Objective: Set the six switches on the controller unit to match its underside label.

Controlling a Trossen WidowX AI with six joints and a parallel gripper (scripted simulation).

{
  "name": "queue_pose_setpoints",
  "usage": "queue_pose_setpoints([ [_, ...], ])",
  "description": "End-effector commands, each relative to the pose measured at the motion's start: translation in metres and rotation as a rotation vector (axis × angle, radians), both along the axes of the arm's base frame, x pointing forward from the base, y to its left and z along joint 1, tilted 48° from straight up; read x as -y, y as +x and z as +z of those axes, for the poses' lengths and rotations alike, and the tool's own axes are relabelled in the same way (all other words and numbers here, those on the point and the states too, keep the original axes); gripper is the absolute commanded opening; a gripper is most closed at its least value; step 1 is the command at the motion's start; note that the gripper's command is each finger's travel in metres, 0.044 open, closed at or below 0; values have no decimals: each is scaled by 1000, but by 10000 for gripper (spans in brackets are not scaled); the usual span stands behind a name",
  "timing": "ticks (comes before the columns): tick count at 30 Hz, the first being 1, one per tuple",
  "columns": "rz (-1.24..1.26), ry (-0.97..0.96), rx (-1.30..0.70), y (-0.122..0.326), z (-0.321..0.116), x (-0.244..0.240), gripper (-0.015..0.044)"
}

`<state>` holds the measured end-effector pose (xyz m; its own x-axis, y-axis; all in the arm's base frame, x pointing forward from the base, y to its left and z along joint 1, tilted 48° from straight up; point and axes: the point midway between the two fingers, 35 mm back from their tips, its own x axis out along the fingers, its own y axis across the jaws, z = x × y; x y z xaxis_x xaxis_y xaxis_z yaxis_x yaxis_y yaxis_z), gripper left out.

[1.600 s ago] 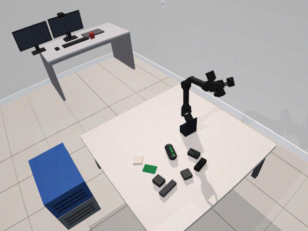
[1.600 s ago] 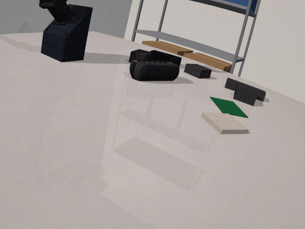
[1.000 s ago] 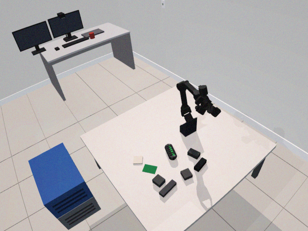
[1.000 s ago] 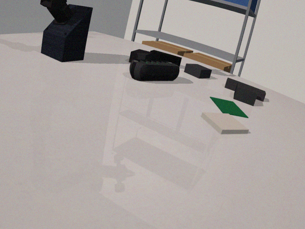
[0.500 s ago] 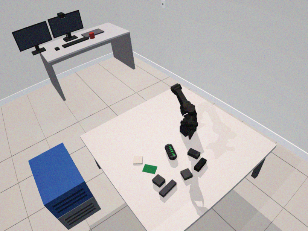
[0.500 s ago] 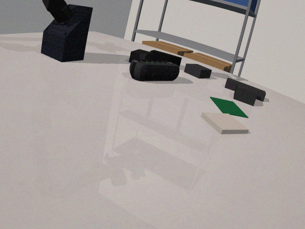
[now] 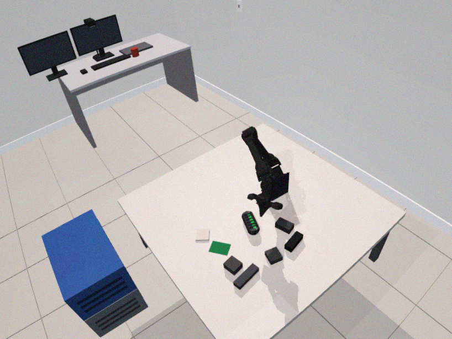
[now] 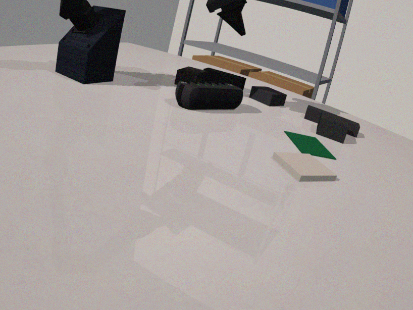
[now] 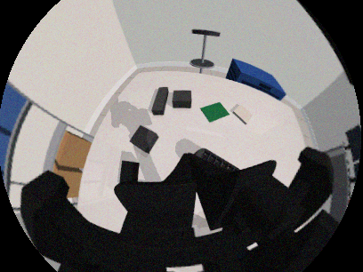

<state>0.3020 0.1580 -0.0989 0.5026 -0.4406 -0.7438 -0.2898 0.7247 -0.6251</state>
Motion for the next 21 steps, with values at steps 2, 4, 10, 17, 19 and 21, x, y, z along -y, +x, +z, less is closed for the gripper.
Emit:
queue_pose_setpoints([
  [2, 210, -409, -365, -31, 2, 85, 0],
  [4, 278, -516, -502, -42, 4, 109, 0],
  [10, 405, -679, -769, -65, 12, 149, 0],
  [17, 405, -679, -769, -65, 12, 149, 0],
  [19, 405, -679, -769, -65, 12, 149, 0],
  [21, 405, -678, -769, -65, 10, 150, 0],
])
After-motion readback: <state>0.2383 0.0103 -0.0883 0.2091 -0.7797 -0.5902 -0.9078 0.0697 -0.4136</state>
